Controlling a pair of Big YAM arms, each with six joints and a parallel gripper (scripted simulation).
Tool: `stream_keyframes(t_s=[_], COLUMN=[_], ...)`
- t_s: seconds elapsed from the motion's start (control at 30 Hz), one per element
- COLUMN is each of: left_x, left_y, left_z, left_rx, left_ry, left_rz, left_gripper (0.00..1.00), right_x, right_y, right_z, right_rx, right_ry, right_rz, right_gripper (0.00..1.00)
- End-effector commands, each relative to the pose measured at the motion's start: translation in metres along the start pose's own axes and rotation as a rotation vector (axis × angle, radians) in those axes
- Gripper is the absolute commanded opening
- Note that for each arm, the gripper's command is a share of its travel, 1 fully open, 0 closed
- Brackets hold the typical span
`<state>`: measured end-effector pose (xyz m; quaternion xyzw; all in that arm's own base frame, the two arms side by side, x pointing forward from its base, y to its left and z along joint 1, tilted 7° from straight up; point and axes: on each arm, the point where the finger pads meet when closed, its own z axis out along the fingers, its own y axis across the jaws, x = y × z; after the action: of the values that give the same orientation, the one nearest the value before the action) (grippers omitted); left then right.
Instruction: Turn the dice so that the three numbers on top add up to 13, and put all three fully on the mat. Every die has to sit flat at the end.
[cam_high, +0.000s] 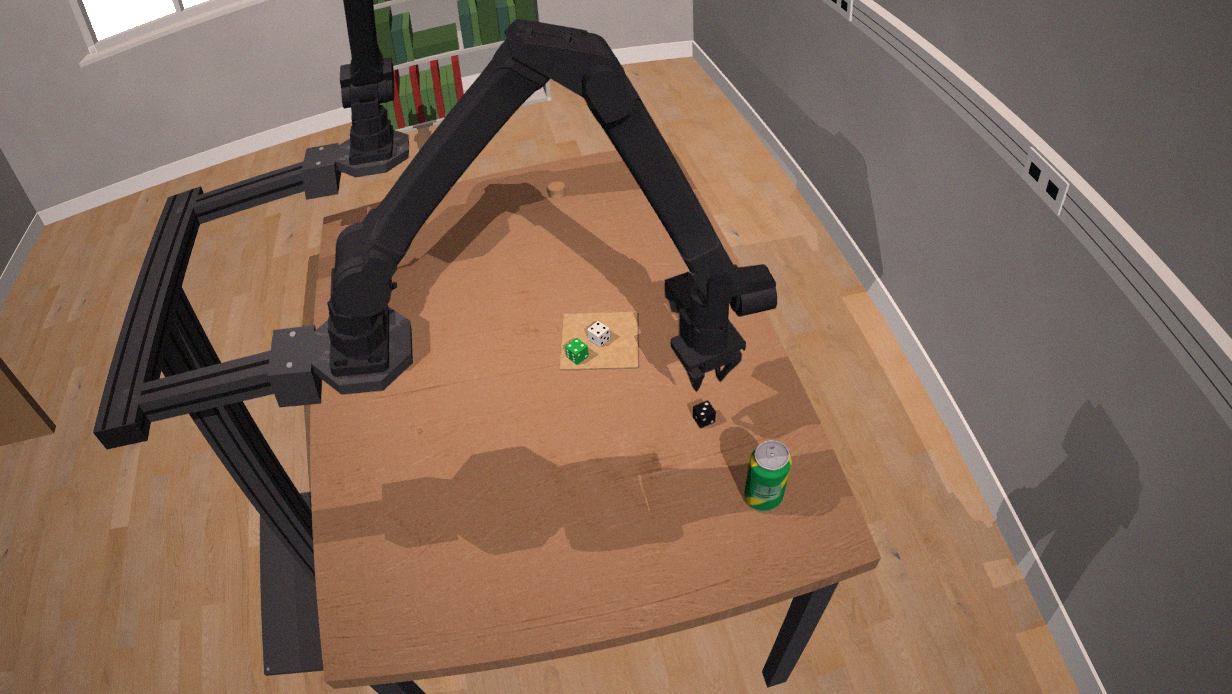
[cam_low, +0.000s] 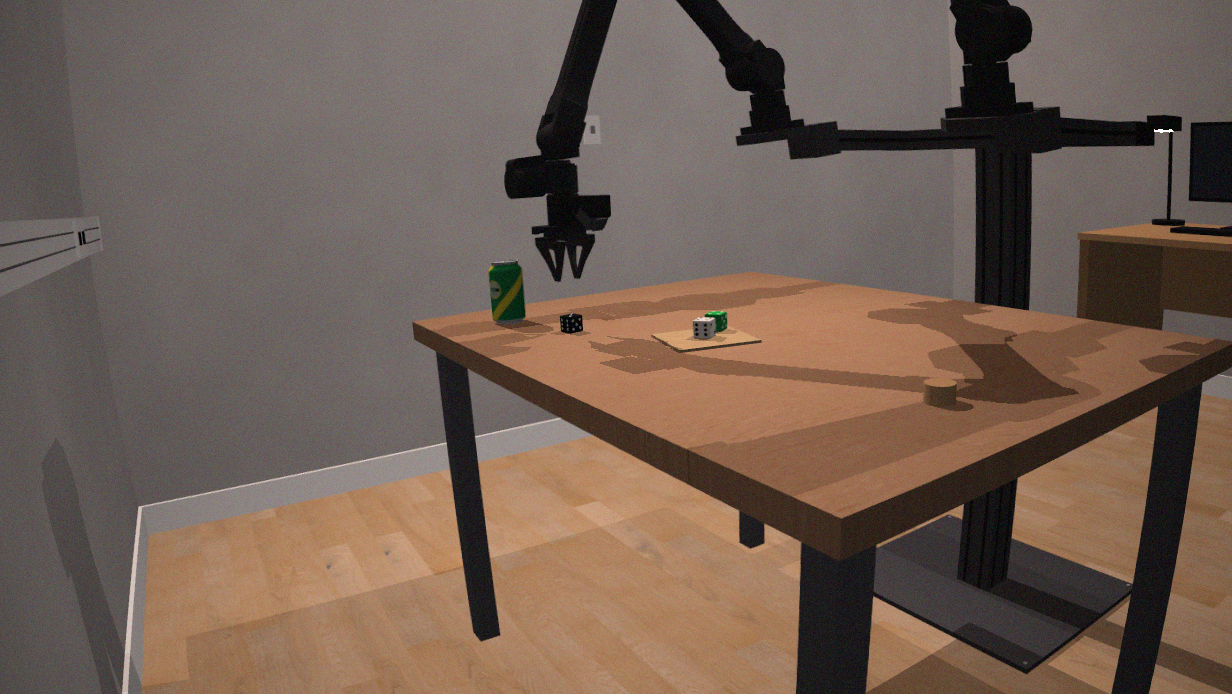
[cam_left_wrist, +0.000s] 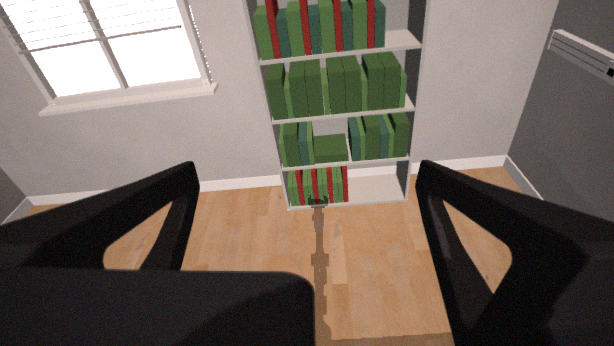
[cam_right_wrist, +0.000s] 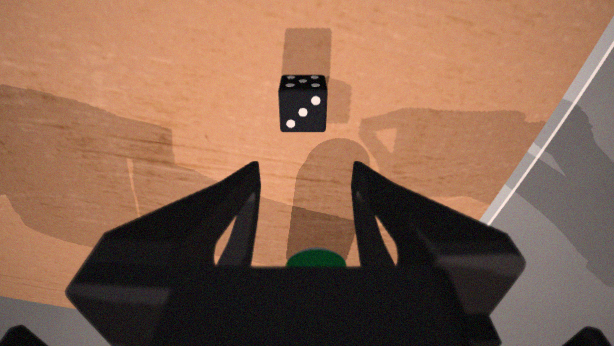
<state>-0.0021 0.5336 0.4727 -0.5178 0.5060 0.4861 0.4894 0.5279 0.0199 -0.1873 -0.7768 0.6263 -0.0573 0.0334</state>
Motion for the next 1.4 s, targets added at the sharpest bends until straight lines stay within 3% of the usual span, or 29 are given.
stream_keyframes(t_s=[0.0, 0.5, 1.37], left_x=[-0.038, -0.038, -0.038], left_y=[0.002, 0.002, 0.002], left_z=[0.002, 0.002, 0.002], left_rx=[-0.001, -0.001, -0.001], left_ry=[-0.067, -0.067, -0.067], left_rz=[0.015, 0.015, 0.015], left_gripper=[1.00, 1.00, 1.00], right_x=[-0.001, 0.001, 0.005], right_y=[-0.008, -0.013, -0.009], right_z=[0.006, 0.013, 0.049], right_rx=[-0.005, 0.019, 0.013], right_ry=[-0.002, 0.003, 0.002], right_rz=[-0.013, -0.011, -0.004], right_gripper=[0.45, 0.45, 0.45])
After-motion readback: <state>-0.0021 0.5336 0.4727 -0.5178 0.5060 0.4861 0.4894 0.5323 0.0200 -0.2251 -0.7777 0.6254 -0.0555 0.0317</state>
